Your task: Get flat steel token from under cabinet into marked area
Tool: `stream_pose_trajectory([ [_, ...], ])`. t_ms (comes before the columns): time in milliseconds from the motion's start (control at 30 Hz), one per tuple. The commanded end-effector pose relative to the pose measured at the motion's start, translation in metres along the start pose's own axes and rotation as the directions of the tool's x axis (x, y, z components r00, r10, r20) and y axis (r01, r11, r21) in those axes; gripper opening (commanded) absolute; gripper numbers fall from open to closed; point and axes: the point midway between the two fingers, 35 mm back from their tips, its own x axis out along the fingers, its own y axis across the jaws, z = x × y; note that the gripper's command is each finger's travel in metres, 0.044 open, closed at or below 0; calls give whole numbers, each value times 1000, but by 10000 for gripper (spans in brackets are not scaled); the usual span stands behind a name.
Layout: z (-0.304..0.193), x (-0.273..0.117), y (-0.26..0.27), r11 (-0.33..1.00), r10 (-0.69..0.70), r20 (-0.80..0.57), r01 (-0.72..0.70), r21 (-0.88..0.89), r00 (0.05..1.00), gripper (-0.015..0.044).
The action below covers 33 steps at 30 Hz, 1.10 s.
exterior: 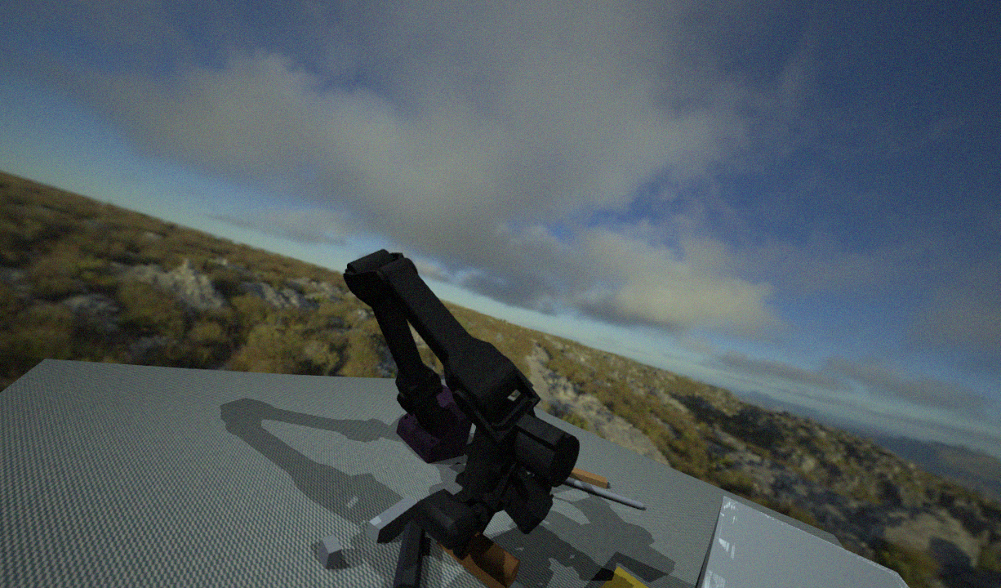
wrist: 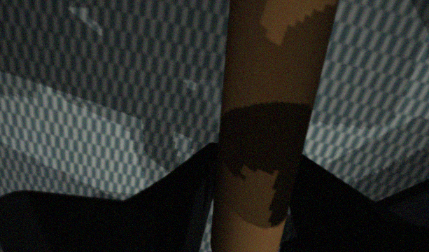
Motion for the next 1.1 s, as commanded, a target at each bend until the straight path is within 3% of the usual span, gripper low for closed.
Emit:
stream_pose_trajectory([
  [0,-9,1,0,1000,-1,-7,1,-7,1000,0],
  [1067,-43,1,-2,1000,-2,-7,2,-7,1000,0],
])
